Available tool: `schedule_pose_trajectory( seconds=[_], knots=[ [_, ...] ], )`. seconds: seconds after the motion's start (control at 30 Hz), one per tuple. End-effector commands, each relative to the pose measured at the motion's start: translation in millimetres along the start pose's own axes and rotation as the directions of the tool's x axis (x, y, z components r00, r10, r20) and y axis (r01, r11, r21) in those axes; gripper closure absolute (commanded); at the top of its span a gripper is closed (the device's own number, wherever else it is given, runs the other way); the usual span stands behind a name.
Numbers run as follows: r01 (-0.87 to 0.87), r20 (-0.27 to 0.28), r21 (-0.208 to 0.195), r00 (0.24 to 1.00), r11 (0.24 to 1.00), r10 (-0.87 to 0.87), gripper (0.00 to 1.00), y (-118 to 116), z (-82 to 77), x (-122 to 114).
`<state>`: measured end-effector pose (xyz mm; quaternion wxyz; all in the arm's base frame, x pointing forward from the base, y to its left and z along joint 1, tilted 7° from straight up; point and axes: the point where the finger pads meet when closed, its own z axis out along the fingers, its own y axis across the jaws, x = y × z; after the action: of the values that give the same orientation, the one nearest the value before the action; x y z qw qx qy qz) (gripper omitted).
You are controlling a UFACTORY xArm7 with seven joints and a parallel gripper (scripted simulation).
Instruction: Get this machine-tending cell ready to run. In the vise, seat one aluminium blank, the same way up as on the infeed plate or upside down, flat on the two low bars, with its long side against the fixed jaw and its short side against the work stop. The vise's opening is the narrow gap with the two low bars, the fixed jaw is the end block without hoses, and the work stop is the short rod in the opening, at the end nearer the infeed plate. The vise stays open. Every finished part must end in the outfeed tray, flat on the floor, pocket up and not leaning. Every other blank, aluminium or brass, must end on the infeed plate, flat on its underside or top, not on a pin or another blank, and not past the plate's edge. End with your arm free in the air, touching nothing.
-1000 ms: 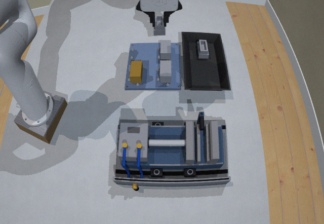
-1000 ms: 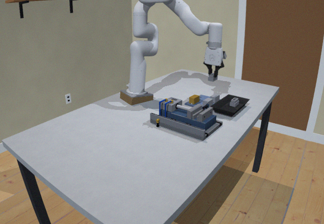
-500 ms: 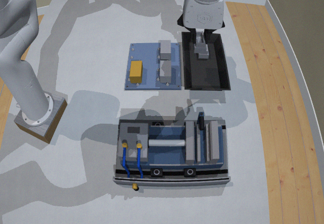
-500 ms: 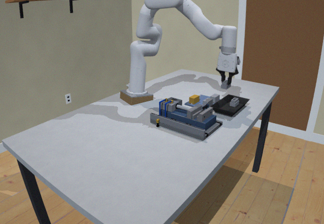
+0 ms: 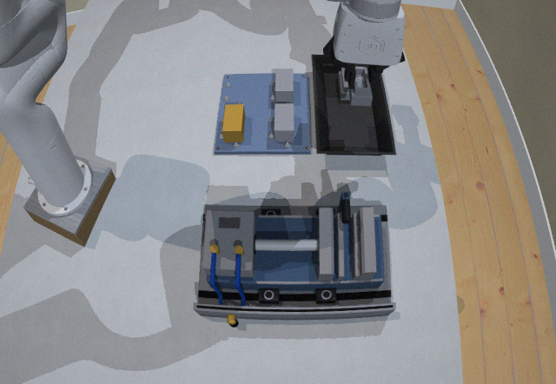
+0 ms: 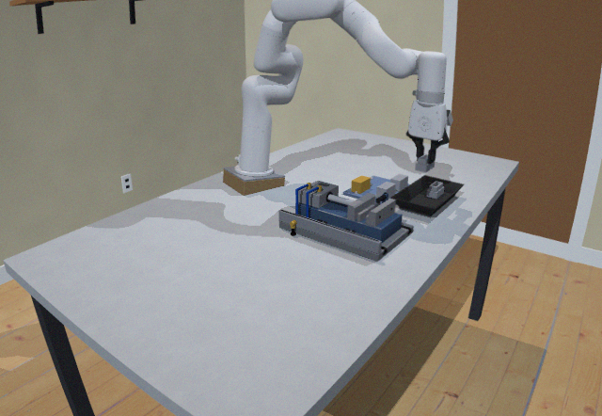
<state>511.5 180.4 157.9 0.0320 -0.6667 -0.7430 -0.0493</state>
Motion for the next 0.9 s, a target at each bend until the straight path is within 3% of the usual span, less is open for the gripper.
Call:
schedule_pose_trajectory(
  seconds=[0.0, 0.87],
  knots=[
    [-0.001, 0.0, -0.005, 1.0, 1.0, 0.001, 1.0, 1.6, -1.9, -0.3],
    [-0.001, 0.0, -0.005, 1.0, 1.0, 0.001, 1.0, 1.8, 8.3, -0.4]
  ],
)
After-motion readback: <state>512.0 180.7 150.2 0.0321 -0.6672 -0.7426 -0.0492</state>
